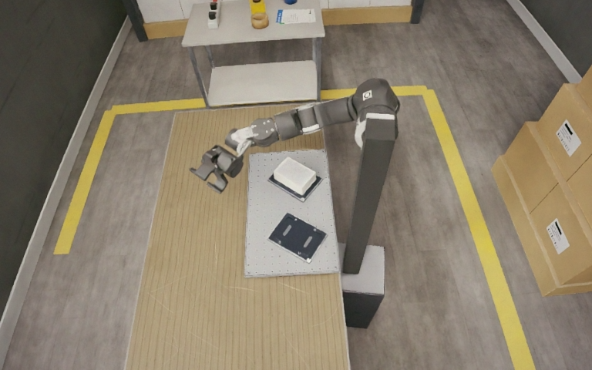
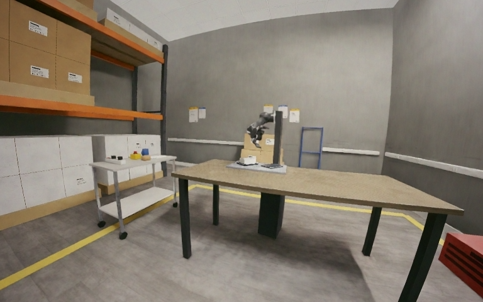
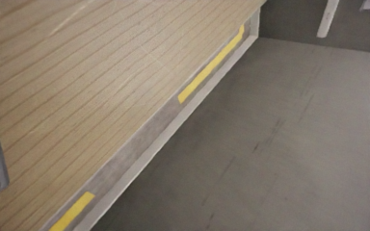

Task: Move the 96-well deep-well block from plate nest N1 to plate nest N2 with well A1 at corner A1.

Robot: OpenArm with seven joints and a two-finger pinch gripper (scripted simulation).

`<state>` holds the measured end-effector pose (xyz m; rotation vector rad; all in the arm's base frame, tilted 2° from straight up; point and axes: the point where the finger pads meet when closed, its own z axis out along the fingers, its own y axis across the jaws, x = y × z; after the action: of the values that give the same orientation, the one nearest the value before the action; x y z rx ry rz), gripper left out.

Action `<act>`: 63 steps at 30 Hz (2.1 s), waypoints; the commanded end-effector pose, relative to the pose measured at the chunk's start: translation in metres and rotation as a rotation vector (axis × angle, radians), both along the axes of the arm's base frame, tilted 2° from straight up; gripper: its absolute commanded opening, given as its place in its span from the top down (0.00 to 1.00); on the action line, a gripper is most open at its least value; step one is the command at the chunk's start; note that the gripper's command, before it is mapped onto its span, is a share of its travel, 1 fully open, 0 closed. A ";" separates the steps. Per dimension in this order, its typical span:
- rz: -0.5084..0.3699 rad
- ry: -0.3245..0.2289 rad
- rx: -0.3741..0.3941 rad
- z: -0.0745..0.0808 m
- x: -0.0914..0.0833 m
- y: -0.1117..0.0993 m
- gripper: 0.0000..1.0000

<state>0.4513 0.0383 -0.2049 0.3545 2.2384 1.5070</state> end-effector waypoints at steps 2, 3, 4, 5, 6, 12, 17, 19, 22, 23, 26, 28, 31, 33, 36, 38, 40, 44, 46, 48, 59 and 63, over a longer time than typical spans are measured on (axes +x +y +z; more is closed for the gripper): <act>0.001 -0.004 0.003 0.002 0.000 0.000 0.00; 0.001 -0.004 0.003 0.002 0.000 0.000 0.00; 0.001 -0.004 0.003 0.002 0.000 0.000 0.00; 0.001 -0.004 0.003 0.002 0.000 0.000 0.00; 0.001 -0.004 0.003 0.002 0.000 0.000 0.00; 0.001 -0.004 0.003 0.002 0.000 0.000 0.00; 0.001 -0.004 0.003 0.002 0.000 0.000 0.00; 0.001 -0.004 0.003 0.002 0.000 0.000 0.00; 0.001 -0.004 0.003 0.002 0.000 0.000 0.00; 0.001 -0.004 0.003 0.002 0.000 0.000 0.00; 0.001 -0.004 0.003 0.002 0.000 0.000 0.00; 0.001 -0.004 0.003 0.002 0.000 0.000 0.00; 0.001 -0.004 0.003 0.002 0.000 0.000 0.00; 0.001 -0.004 0.003 0.002 0.000 0.000 0.00; 0.001 -0.004 0.003 0.002 0.000 0.000 0.00; -0.015 0.056 -0.081 -0.005 -0.011 -0.012 0.07; -0.030 0.115 -0.165 -0.013 -0.022 -0.023 0.13; -0.037 0.145 -0.207 -0.016 -0.028 -0.029 0.23; -0.037 0.145 -0.207 -0.016 -0.028 -0.029 0.23; -0.037 0.145 -0.207 -0.016 -0.028 -0.029 0.23; -0.072 0.289 -0.413 -0.033 -0.056 -0.059 0.23; -0.072 0.289 -0.413 -0.033 -0.056 -0.059 0.23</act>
<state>0.3939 -0.0175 -0.2386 0.5322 2.6550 0.9836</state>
